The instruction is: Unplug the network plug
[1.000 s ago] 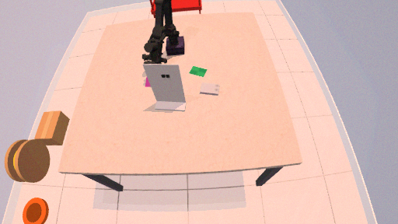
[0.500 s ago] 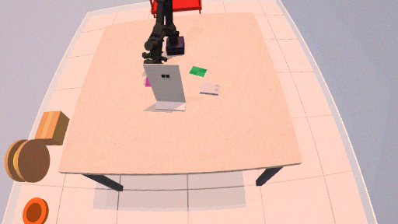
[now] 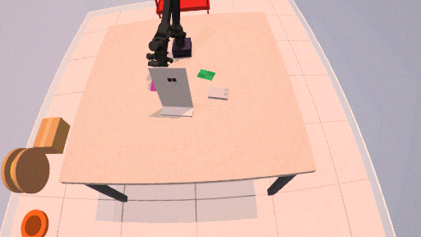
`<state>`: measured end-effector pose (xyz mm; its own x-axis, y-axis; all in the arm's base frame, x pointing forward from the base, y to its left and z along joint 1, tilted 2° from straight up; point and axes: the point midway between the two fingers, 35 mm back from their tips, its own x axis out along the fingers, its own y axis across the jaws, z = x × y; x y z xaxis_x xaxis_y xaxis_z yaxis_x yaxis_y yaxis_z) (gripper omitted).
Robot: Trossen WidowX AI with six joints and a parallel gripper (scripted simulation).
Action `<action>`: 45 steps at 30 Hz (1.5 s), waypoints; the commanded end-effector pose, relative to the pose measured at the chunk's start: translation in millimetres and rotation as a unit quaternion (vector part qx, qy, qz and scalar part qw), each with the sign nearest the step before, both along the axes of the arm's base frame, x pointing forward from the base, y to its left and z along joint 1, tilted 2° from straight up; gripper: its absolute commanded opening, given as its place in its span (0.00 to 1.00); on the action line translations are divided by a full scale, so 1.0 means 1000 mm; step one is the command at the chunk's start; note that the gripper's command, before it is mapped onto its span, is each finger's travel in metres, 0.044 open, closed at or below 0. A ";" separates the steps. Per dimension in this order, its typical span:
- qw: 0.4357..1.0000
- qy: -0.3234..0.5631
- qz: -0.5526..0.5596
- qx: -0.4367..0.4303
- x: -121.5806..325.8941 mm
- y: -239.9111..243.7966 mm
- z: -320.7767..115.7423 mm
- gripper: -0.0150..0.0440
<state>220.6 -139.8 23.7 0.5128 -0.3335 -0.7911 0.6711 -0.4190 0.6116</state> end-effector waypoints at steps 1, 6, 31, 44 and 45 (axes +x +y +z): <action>1.000 0.000 -0.001 0.000 0.000 -0.001 0.005 0.52; 1.000 0.000 -0.001 0.000 0.001 -0.001 0.012 0.52; 1.000 0.000 -0.001 0.000 -0.002 0.002 0.047 0.52; 1.000 0.000 -0.002 0.000 -0.007 0.005 0.065 0.52; 1.000 0.000 -0.002 0.000 -0.008 0.005 0.066 0.52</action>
